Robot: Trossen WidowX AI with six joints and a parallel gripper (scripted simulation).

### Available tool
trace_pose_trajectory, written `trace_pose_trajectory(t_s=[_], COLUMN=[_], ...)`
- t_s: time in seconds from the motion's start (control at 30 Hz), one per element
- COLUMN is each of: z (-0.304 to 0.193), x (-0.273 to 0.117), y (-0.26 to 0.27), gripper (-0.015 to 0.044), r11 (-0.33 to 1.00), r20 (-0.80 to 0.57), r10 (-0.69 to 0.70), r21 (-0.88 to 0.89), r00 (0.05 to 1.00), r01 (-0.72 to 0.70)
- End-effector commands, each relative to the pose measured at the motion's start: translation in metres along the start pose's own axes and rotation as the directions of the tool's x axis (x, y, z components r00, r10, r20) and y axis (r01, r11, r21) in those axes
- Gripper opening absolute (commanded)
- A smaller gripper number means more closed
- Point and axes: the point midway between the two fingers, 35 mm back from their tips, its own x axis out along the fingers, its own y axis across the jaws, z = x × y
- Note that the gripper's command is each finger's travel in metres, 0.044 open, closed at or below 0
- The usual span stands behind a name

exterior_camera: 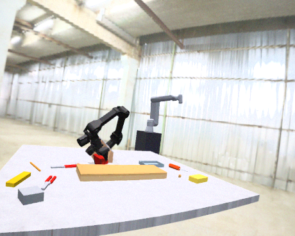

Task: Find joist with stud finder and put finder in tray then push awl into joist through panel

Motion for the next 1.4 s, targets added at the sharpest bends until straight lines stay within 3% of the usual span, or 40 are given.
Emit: trace_pose_trajectory(t_s=[0.0,0.43,1.37], z=[0.001,0.005,0.013], x=[0.002,0.002,-0.003], y=[0.000,0.000,0.000], gripper=[0.0052,0.0379,0.0379], r11=[1.000,1.000,1.000], r20=[-0.001,0.000,0.001], r10=[0.007,0.001,0.001], r21=[0.006,0.000,0.000], r00=[1.000,1.000,1.000], r01=[-0.007,-0.001,-0.001])
